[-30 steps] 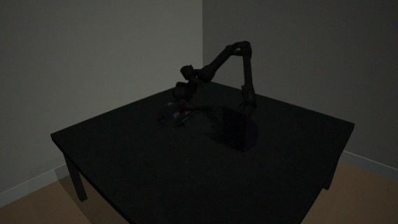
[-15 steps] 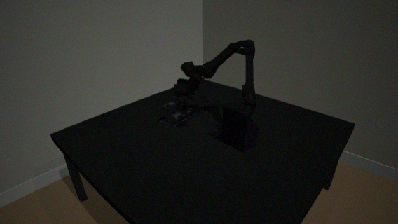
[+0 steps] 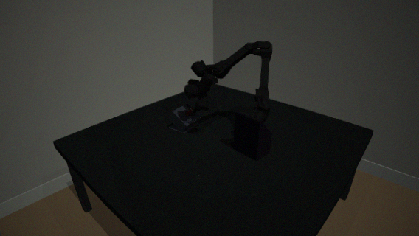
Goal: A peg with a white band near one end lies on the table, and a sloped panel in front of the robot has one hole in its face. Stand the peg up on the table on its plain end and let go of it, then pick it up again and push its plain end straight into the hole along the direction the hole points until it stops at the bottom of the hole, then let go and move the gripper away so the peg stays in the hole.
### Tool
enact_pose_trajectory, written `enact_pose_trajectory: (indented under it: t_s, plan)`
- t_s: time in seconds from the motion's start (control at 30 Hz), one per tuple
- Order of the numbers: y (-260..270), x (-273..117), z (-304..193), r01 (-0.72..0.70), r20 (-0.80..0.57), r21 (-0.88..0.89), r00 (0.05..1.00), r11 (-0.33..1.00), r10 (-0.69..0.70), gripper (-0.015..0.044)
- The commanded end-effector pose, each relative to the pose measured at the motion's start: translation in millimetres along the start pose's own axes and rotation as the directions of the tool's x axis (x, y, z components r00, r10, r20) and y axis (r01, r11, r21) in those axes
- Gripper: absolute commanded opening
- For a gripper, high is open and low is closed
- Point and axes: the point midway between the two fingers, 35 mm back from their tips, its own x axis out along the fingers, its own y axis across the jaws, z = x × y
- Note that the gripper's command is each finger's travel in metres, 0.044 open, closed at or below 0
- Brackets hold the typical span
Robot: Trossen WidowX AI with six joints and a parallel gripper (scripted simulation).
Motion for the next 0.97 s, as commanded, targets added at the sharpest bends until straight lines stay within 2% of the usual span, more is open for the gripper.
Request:
enact_pose_trajectory:
  t_s: [0.0,0.93]
  plan:
    - [-1.5,-9.4,-0.2,0.004,-0.001,0.007,1.000,1.000,-0.004,0.0440]
    - [2.9,-51.1,3.2,0.004,-0.002,0.000,1.000,1.000,-0.004,0.0440]
